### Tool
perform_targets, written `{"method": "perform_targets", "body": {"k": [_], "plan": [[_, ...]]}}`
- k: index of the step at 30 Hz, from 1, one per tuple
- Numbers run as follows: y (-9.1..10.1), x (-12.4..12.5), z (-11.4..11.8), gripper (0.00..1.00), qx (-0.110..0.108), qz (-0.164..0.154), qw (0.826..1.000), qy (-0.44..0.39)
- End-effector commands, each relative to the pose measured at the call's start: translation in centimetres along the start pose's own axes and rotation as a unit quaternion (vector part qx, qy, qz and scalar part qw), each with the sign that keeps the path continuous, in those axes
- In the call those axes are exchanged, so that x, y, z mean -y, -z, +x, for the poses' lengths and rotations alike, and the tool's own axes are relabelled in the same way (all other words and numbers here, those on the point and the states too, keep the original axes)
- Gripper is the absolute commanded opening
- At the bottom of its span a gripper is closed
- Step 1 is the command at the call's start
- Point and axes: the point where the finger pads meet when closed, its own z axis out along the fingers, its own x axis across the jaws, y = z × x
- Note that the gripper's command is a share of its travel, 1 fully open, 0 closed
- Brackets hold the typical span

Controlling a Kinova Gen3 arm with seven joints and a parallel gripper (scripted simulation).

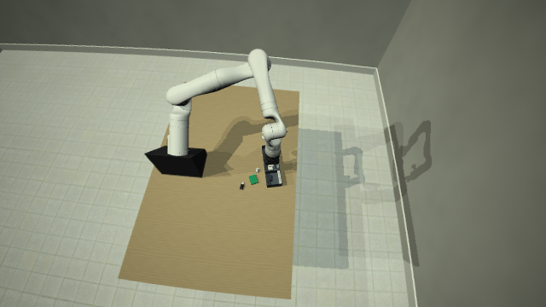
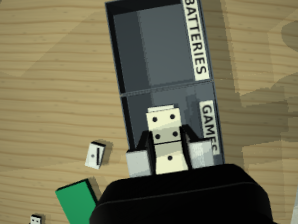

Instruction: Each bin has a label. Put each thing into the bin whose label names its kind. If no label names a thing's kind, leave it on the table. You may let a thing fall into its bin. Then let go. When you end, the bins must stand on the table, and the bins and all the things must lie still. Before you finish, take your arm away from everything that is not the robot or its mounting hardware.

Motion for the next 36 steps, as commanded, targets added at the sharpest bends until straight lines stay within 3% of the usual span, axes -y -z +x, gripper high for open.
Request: {"method": "perform_targets", "body": {"k": [1,15,31,32,36], "plan": [[-0.2,0.0,0.0,0.49,0.000,0.000,1.000,0.000],[-3.0,0.0,0.0,0.49,0.000,0.000,1.000,0.000],[-3.4,0.0,-0.1,0.49,0.000,0.000,1.000,0.000],[-3.4,0.0,-0.1,0.65,0.000,0.000,1.000,0.000],[-3.4,0.0,-0.1,0.65,0.000,0.000,1.000,0.000]]}}
